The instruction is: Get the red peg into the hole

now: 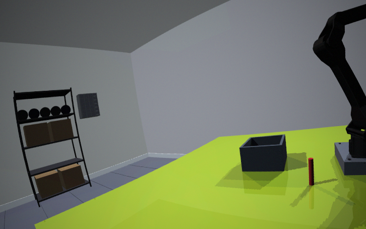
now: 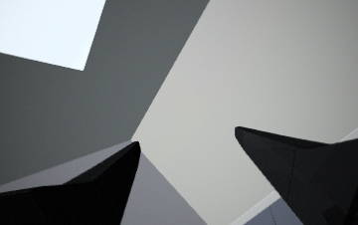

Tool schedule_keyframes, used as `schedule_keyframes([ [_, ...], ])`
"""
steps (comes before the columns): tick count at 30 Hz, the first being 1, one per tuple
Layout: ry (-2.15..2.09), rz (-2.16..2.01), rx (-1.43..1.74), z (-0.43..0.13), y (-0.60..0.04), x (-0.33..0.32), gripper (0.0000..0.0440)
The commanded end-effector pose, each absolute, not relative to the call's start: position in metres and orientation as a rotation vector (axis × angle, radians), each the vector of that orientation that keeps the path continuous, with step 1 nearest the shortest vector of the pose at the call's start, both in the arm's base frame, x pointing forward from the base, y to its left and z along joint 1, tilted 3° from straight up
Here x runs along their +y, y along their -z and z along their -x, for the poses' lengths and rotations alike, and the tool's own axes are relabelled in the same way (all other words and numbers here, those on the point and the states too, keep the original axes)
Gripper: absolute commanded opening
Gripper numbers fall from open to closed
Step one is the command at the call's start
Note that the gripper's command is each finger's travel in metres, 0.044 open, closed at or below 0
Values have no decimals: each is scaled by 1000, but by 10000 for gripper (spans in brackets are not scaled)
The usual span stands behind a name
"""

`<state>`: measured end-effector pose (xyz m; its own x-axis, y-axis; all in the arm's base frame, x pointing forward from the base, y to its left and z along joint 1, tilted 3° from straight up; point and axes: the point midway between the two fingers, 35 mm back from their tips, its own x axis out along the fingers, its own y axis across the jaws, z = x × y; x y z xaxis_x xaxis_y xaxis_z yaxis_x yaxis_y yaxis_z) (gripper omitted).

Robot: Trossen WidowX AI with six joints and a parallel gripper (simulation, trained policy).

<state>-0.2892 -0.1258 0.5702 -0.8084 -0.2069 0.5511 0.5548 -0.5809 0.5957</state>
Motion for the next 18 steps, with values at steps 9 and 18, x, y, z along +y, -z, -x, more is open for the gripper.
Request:
schedule_keyframes([
  [9, 2309, 94, -1039, 258, -499, -216, 440],
  [18, 2205, -241, -875, 200, -444, -272, 440],
])
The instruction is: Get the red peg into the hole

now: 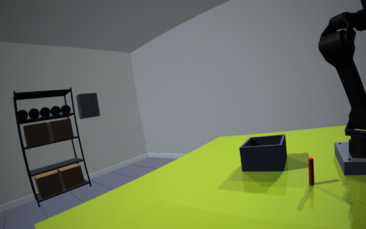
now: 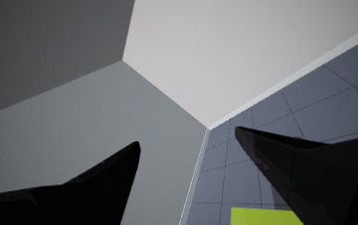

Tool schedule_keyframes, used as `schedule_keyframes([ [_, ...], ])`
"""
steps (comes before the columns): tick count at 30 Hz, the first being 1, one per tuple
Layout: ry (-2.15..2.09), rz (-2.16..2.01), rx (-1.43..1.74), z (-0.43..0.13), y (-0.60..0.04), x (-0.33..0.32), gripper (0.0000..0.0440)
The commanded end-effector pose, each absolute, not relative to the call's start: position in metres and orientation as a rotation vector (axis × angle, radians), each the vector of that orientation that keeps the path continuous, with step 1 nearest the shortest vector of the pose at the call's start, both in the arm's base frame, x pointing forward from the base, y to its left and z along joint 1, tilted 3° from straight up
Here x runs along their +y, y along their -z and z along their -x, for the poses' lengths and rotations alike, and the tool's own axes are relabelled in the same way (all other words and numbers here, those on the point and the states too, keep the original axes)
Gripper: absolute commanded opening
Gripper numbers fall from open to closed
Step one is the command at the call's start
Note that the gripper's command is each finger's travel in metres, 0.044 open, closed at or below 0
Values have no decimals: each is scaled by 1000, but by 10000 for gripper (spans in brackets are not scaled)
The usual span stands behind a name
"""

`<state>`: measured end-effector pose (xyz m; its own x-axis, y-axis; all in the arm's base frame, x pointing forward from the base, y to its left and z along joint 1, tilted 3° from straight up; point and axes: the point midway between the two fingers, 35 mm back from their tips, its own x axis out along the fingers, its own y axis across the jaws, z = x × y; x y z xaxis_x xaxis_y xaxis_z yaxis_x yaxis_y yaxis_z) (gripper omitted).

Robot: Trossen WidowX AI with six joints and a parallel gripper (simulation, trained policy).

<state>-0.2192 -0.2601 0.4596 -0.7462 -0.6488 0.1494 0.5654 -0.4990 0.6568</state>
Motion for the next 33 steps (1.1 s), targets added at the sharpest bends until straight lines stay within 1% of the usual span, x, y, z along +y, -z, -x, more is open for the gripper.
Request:
schedule_keyframes([
  [1, 2190, -274, -853, 192, -438, -277, 440],
  [9, 2058, -504, -656, 123, -393, -306, 440],
  [17, 1901, -679, -446, 48, -354, -312, 440],
  [25, 1728, -808, -233, -24, -320, -298, 440],
  [33, 1547, -897, -24, -88, -291, -266, 440],
])
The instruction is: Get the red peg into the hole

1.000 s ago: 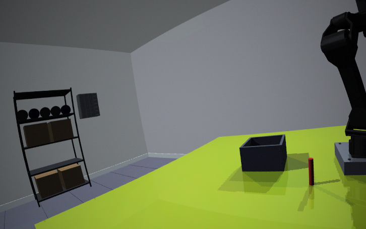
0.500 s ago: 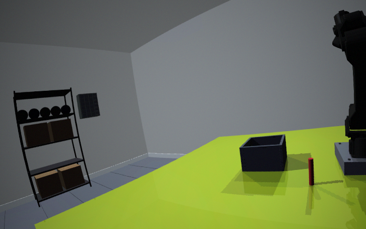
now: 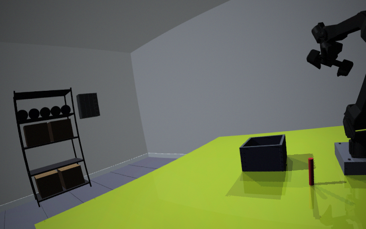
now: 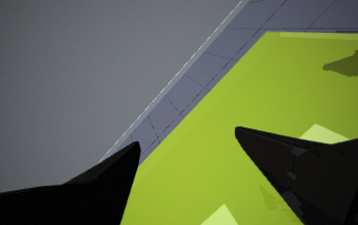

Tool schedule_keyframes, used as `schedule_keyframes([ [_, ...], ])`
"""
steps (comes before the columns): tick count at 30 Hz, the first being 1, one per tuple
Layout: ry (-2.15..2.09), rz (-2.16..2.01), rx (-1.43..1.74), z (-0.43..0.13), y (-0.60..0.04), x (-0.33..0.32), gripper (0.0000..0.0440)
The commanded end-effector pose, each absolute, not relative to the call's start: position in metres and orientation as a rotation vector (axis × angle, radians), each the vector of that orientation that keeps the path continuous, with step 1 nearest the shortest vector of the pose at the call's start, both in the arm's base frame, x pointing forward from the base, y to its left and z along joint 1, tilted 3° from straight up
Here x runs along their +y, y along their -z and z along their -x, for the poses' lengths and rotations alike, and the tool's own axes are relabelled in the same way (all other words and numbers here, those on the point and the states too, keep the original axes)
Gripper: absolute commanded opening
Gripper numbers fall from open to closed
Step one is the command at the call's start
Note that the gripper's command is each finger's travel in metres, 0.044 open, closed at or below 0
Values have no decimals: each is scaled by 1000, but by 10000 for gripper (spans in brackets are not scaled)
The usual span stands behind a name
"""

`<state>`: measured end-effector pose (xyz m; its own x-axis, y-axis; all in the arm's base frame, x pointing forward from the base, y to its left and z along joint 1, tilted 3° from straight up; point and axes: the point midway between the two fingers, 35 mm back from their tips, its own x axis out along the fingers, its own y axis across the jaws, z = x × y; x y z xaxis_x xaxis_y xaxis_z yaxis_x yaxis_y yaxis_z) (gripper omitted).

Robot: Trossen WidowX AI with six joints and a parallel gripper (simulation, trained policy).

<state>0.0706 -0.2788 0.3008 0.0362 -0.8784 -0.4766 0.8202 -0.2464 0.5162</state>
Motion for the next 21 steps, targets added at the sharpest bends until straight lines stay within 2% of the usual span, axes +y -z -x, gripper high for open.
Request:
schedule_keyframes([
  [1, 1524, -906, 2, -95, -288, -261, 440],
  [11, 1302, -965, 258, -154, -258, -200, 440],
  [21, 1105, -982, 508, -187, -231, -129, 440],
])
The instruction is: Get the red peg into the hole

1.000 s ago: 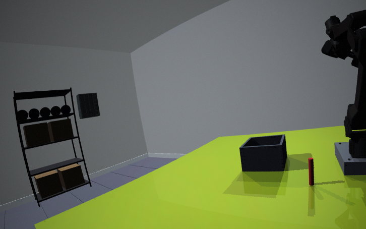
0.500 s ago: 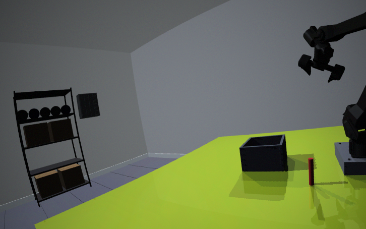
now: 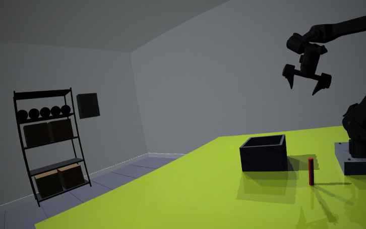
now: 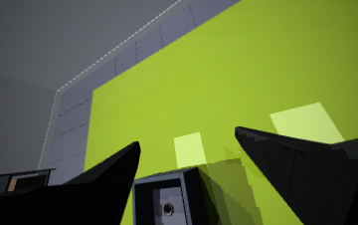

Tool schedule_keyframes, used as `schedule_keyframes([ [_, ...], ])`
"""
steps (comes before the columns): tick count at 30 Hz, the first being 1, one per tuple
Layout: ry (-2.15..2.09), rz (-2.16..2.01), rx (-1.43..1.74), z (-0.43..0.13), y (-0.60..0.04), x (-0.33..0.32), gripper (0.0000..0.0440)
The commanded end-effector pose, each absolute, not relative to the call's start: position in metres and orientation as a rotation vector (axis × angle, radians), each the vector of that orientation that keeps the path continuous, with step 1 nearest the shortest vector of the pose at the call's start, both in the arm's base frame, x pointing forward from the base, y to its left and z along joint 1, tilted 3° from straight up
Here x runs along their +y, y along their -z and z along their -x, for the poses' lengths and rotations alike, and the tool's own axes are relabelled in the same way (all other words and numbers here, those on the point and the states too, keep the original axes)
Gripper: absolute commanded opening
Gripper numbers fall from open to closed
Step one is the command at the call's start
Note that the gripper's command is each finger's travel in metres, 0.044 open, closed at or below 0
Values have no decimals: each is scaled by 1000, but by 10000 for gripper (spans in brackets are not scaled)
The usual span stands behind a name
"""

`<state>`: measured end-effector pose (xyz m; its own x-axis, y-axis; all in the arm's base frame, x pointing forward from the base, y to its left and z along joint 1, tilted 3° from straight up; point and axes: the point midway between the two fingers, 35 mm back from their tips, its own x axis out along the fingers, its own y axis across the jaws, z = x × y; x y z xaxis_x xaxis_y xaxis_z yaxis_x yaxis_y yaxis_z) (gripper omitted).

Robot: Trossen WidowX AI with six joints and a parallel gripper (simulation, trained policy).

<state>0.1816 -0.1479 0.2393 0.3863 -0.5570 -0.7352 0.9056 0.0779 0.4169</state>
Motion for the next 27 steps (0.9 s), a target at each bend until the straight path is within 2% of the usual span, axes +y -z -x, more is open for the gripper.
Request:
schedule_keyframes([
  [1, 1087, -982, 532, -189, -229, -122, 440],
  [12, 943, -962, 795, -195, -198, -48, 440],
  [27, 912, -905, 1096, -176, -146, 32, 440],
])
